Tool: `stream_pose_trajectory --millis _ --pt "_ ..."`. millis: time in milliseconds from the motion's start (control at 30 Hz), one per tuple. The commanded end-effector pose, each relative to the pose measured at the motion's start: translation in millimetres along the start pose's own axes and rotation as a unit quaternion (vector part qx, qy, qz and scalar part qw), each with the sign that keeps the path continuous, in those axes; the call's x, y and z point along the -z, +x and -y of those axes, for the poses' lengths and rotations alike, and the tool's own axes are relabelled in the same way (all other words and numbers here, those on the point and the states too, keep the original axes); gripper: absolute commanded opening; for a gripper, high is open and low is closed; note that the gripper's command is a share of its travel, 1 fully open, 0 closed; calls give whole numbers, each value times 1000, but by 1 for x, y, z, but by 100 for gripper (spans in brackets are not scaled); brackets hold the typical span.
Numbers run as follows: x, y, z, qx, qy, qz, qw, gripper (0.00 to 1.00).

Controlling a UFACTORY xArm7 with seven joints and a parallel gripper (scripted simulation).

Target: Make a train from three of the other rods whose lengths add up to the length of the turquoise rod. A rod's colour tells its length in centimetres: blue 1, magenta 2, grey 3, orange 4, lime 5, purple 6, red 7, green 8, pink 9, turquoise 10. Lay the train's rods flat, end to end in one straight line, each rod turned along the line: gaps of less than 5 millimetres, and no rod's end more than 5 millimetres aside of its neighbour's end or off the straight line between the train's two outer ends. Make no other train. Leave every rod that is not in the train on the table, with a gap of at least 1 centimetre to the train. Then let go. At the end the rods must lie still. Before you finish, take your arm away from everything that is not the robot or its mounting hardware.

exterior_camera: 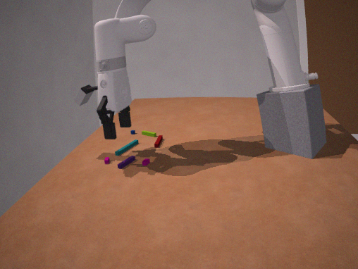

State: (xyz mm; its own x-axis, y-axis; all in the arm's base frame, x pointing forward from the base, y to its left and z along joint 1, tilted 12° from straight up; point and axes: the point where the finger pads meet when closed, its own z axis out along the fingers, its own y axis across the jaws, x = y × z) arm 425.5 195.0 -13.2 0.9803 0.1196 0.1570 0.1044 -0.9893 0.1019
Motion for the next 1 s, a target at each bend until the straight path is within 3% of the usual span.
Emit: stream_pose_trajectory --millis 0,300,600,967 --pt "2 5 -2 -83 -3 -10 996 100" --pt "3 11 -5 -197 -1 -12 980 100" --pt "5 17 -9 -314 2 -14 949 100" --pt "5 18 -10 -340 3 -15 940 100"
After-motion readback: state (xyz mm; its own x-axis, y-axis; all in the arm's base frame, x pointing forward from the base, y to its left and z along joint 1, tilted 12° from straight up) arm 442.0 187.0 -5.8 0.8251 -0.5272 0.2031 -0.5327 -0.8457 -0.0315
